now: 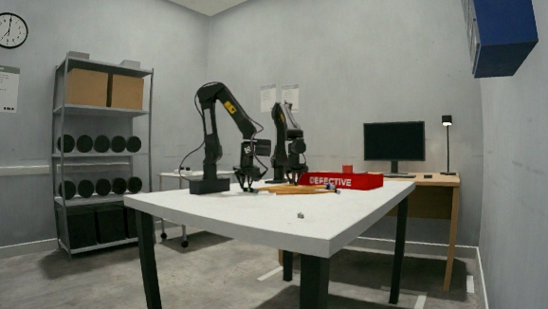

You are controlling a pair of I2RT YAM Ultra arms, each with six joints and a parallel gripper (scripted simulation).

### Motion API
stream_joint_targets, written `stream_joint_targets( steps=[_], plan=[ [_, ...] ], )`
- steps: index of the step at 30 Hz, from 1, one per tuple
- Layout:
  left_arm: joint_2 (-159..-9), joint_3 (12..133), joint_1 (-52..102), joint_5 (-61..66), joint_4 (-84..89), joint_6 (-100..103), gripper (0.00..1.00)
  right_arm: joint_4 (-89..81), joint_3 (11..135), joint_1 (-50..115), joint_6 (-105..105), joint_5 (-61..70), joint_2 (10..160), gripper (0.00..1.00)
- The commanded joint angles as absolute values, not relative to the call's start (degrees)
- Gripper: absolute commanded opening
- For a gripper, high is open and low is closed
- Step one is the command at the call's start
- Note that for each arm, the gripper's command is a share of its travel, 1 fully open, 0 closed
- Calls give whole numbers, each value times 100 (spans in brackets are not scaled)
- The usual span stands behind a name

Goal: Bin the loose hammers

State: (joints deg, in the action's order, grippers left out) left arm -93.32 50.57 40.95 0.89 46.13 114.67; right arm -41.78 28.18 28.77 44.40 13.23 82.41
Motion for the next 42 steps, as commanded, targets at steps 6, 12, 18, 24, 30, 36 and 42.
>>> stream_joint_targets(
  steps=[6, 12, 18, 24, 30, 36, 42],
  plan=[
    [-9324, 5059, 4091, 1, 4693, 11385, 23, -4344, 2950, 2630, 4228, 1221, 7938, 42],
    [-9324, 5059, 4091, 1, 4693, 11385, 23, -4713, 3144, 2532, 4134, 1191, 7744, 42],
    [-9324, 5059, 4091, 1, 4693, 11385, 23, -5201, 3419, 2435, 4035, 1180, 7548, 88],
    [-9324, 5059, 4091, 1, 4693, 11385, 23, -5909, 3879, 2279, 3879, 1165, 7330, 100],
    [-9324, 5059, 4091, 1, 4693, 11385, 23, -6033, 3894, 2428, 3965, 1303, 7538, 100],
    [-9324, 5059, 4091, 1, 4693, 11385, 23, -5914, 3785, 2384, 3449, 1414, 7467, 100],
    [-9324, 5059, 4091, 1, 4693, 11385, 23, -5566, 3629, 2196, 2339, 1596, 7291, 100]
  ],
)
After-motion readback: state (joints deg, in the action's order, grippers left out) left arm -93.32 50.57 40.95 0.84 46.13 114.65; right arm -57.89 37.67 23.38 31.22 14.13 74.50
